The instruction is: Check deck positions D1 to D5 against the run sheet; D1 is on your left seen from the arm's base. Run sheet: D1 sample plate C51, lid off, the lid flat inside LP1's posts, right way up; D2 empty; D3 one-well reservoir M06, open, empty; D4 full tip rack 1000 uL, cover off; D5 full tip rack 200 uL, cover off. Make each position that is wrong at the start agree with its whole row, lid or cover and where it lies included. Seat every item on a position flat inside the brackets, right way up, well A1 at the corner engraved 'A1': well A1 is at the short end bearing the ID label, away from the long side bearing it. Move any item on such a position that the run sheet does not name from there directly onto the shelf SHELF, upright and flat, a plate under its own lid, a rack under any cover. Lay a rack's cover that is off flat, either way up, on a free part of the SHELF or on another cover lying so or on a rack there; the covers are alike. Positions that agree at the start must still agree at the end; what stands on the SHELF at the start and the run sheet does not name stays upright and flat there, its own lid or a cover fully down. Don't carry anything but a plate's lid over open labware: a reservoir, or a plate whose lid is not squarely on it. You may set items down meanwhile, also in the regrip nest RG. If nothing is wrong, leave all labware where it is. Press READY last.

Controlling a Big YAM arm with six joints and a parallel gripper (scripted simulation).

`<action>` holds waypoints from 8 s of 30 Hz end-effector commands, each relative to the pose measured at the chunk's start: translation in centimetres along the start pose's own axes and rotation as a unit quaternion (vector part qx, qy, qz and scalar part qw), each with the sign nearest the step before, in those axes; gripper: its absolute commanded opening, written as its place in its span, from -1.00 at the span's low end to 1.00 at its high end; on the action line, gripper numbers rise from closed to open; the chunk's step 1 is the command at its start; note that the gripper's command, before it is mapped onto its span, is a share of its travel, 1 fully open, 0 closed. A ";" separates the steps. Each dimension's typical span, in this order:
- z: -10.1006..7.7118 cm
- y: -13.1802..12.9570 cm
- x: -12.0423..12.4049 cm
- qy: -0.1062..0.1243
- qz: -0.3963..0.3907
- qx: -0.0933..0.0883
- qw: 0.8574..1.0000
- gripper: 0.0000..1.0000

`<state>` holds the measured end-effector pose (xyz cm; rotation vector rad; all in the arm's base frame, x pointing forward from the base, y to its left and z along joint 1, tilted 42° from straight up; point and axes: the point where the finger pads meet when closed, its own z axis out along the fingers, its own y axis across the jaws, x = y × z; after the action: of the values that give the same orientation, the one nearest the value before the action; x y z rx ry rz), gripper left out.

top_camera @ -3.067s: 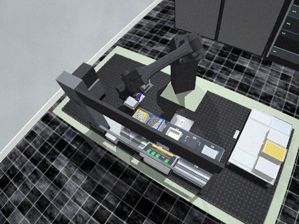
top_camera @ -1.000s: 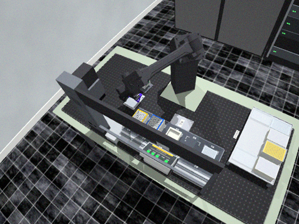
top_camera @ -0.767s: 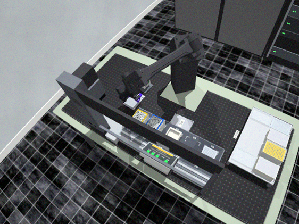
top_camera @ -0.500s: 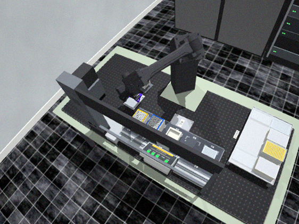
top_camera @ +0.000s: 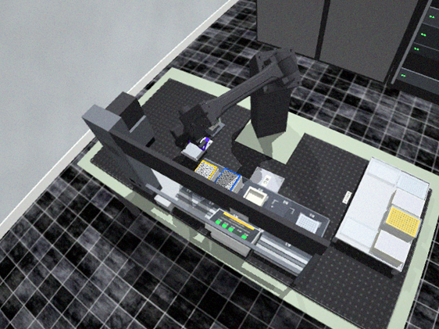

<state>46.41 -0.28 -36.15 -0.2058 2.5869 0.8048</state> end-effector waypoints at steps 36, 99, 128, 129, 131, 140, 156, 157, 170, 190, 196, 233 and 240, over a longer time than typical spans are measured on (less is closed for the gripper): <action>-0.3 -0.2 -0.3 -0.004 0.001 0.003 1.000 1.00; -5.0 -0.5 -0.6 -0.009 0.004 0.006 1.000 1.00; -9.1 -0.5 -0.6 -0.011 0.002 0.007 1.000 1.00; -8.4 0.5 -0.4 -0.001 -0.006 -0.001 1.000 1.00; -9.6 -0.6 -0.7 -0.011 0.002 0.007 1.000 1.00; -11.1 -0.6 -0.7 -0.011 0.002 0.007 1.000 1.00; -13.5 -0.6 -0.7 -0.012 0.001 0.008 1.000 1.00; -13.7 -0.6 -0.7 -0.012 0.001 0.008 1.000 1.00; -15.5 -0.6 -0.7 -0.012 0.001 0.008 1.000 1.00; -18.5 -0.5 -0.6 -0.012 0.000 0.009 1.000 1.00; -19.0 -0.4 -0.6 -0.011 -0.002 0.007 1.000 1.00; -21.6 -0.5 0.0 -0.008 0.134 0.005 0.991 -1.00; -21.6 -0.5 0.0 -0.008 0.203 0.005 0.979 -1.00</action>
<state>38.82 -12.37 -20.33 0.2114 2.6554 0.9081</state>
